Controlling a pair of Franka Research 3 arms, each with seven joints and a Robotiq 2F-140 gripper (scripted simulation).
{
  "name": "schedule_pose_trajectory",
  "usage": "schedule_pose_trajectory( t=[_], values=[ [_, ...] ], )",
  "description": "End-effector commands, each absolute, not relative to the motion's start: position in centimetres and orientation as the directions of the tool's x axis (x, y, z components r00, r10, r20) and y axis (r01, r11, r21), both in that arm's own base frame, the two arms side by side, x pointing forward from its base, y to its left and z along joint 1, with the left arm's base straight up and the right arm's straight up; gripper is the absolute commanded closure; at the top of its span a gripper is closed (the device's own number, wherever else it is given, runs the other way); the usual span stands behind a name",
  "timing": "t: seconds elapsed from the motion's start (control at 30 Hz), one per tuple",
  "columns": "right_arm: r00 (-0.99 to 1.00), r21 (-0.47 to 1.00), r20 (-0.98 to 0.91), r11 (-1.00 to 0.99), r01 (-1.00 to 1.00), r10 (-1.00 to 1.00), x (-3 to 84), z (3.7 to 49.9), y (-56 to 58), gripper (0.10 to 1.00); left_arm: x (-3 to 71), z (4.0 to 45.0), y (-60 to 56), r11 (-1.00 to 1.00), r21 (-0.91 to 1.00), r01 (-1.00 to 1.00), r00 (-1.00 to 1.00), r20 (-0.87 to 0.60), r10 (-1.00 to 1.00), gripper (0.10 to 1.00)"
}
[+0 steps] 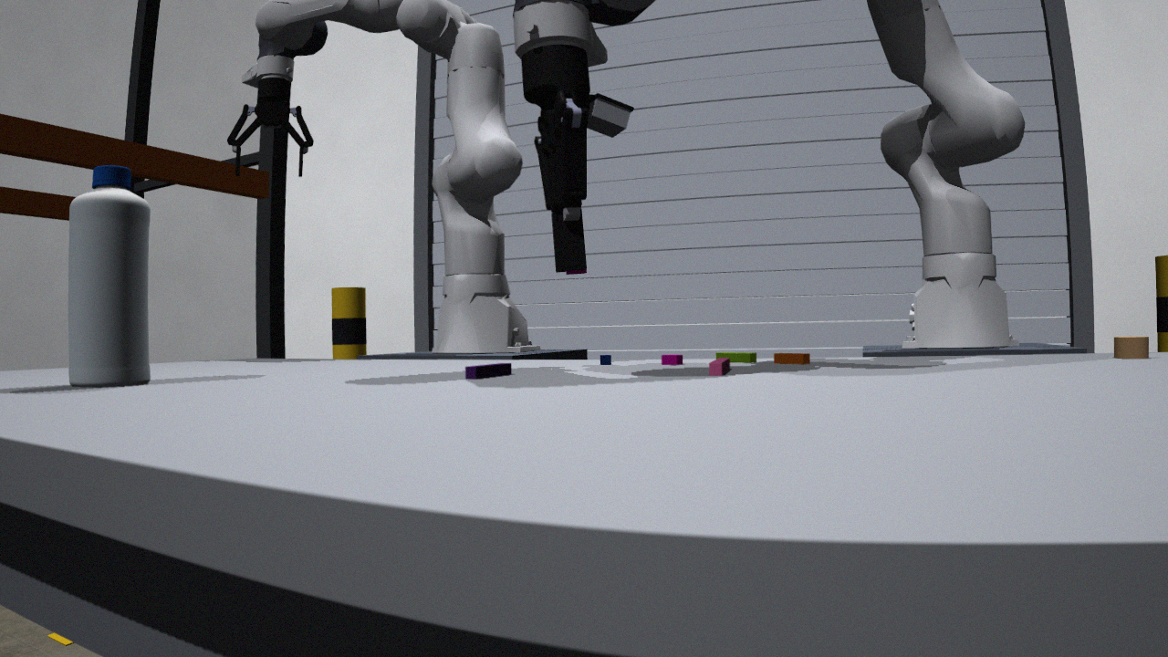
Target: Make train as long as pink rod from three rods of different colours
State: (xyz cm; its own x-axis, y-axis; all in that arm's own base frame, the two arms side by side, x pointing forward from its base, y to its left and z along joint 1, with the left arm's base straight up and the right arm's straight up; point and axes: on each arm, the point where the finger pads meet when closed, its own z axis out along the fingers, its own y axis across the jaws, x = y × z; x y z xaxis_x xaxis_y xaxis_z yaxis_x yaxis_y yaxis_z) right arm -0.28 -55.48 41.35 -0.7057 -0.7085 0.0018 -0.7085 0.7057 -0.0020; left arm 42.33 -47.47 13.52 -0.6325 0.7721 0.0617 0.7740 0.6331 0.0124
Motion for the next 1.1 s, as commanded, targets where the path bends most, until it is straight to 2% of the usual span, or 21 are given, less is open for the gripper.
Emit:
schedule_pose_trajectory(
  t=[0.0, 0.8, 1.07],
  values=[
    [-0.710, 0.000, 0.000, 0.710, -0.704, -0.704, -0.2, 41.3, -55.4, 0.098, 42.7, 13.7, -46.6, 0.513, 0.000, 0.859, -0.513, 0.000, 0.859, 0.974],
    [-0.710, 0.000, 0.000, 0.710, -0.704, -0.704, -0.2, 41.3, -55.4, 0.098, 42.6, 13.3, -46.0, 0.504, 0.000, 0.864, -0.504, 0.000, 0.864, 0.974],
    [-0.710, 0.000, 0.000, 0.710, -0.704, -0.704, -0.2, 41.3, -55.4, 0.098, 42.6, 10.8, -46.0, 0.504, 0.000, 0.864, -0.504, 0.000, 0.864, 0.974]
  ],
)
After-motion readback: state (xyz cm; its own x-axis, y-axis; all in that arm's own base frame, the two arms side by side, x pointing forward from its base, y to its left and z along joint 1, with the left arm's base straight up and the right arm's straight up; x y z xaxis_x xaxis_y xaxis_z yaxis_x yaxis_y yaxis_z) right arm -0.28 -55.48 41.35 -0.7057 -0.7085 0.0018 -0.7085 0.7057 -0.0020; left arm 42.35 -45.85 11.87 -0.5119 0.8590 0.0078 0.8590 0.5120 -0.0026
